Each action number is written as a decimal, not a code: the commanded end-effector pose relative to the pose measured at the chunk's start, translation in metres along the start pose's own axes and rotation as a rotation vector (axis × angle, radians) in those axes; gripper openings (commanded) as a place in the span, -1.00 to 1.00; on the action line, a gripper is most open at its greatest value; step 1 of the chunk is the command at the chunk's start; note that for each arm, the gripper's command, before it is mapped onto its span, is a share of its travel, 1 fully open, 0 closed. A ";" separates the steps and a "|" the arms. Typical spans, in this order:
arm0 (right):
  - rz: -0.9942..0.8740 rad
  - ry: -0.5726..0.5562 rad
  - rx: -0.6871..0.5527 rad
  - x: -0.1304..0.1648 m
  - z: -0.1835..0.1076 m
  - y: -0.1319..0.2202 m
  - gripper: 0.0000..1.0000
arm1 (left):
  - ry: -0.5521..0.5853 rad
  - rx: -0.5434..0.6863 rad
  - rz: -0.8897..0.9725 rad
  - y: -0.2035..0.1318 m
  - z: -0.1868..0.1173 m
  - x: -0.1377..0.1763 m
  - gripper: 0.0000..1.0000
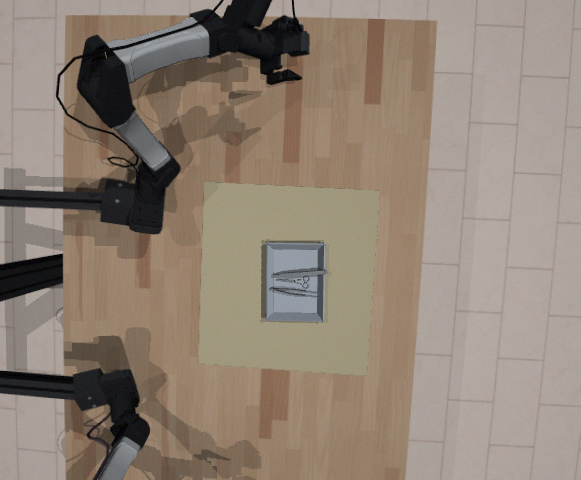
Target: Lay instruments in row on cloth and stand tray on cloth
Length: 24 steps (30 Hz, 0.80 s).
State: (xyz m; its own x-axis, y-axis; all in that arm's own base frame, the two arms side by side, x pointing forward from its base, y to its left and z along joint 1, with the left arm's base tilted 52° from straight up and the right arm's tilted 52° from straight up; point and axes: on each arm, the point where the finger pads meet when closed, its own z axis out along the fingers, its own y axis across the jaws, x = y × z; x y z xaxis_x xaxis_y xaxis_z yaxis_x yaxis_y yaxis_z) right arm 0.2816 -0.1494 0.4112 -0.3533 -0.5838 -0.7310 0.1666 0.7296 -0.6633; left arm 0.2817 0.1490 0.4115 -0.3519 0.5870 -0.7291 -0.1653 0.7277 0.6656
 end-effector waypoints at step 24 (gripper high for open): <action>-0.006 -0.015 0.007 -0.005 -0.003 -0.002 1.00 | -0.013 -0.007 0.003 0.002 -0.003 -0.005 -0.34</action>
State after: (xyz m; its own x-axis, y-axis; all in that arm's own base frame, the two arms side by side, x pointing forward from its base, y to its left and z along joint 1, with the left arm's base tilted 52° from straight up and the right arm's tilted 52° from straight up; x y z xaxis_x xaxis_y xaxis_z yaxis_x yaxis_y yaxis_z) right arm 0.2816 -0.1494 0.4112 -0.3533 -0.5838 -0.7310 0.1666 0.7296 -0.6633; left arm 0.2817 0.1489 0.4116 -0.3519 0.5869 -0.7292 -0.1653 0.7278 0.6656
